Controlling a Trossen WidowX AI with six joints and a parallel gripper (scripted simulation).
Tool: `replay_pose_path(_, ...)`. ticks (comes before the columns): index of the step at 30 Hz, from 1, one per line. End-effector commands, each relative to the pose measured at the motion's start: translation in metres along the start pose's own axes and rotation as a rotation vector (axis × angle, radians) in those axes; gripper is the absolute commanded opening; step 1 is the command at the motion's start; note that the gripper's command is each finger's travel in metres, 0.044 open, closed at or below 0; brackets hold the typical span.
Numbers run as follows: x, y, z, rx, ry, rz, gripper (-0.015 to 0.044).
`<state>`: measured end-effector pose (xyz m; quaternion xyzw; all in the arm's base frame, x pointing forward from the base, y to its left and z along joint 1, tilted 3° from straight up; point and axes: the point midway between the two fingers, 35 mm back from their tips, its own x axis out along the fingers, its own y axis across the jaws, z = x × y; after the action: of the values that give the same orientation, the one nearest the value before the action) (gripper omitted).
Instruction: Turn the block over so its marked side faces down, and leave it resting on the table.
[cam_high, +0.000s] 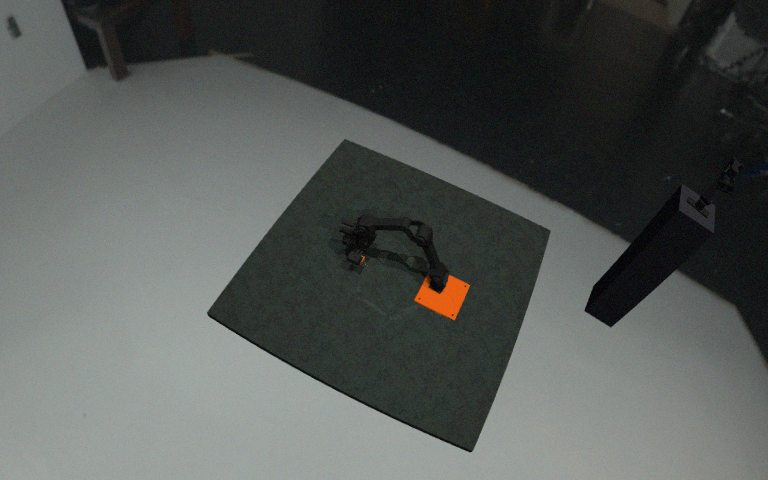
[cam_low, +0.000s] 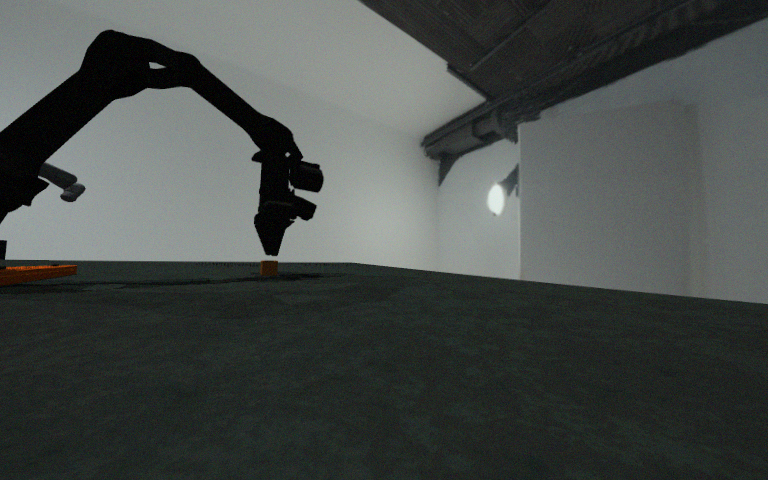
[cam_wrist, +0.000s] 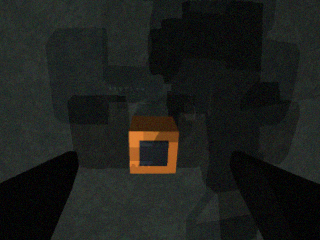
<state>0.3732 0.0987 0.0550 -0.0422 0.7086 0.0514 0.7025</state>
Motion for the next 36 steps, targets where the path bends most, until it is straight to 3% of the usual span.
replay_pose_path(1,0.008,0.0,-0.001,0.005,0.007,0.002,0.044)
replay_pose_path(15,0.028,0.0,-0.002,0.005,0.007,0.002,0.044)
replay_pose_path(26,0.028,0.0,-0.002,0.005,0.007,0.002,0.0151)
replay_pose_path(36,0.028,0.0,-0.002,0.005,0.007,0.002,0.0085)
